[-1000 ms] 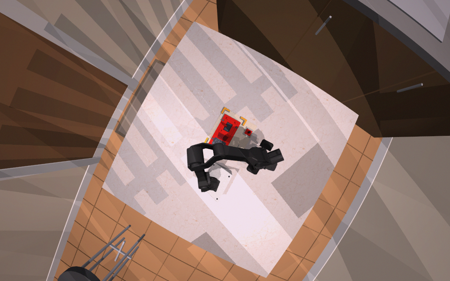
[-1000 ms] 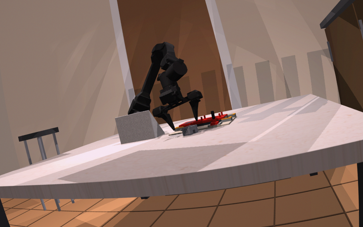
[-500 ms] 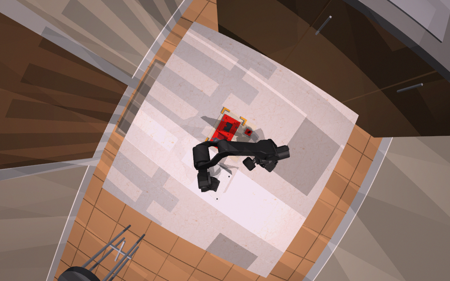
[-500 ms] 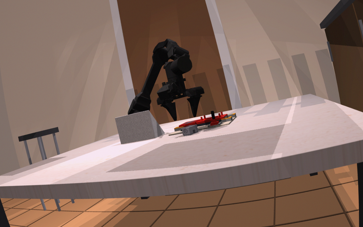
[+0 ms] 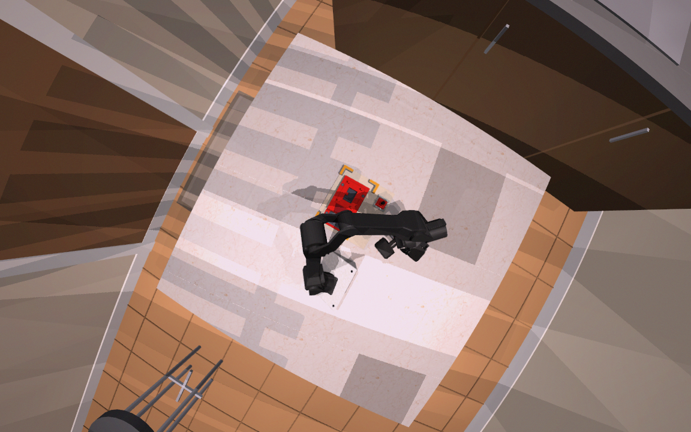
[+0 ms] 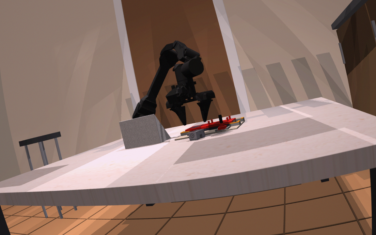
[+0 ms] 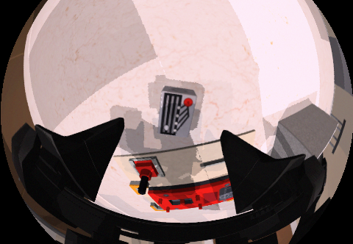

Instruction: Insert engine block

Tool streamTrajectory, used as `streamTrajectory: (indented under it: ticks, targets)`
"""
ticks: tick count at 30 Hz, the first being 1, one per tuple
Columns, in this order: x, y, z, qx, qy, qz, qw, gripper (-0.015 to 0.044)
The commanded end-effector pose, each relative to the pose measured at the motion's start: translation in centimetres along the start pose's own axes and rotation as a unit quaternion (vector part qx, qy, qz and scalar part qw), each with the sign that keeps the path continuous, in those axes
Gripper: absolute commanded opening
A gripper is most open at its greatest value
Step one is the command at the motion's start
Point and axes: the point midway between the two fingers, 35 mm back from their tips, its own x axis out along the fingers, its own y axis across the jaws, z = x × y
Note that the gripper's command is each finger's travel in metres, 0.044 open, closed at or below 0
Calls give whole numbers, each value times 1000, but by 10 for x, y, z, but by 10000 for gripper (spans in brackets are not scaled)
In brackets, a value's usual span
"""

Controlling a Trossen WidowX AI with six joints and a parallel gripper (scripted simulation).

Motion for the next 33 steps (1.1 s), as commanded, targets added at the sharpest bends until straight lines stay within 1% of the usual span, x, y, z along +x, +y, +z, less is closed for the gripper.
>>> streamTrajectory:
  ticks: [1, 21, 33]
  targets:
    - [9, -1, 1, 5, 4, -5, 1000, 440]
    - [36, -2, 0, 5, 4, -5, 1000, 440]
    - [36, -2, 0, 5, 4, -5, 1000, 125]
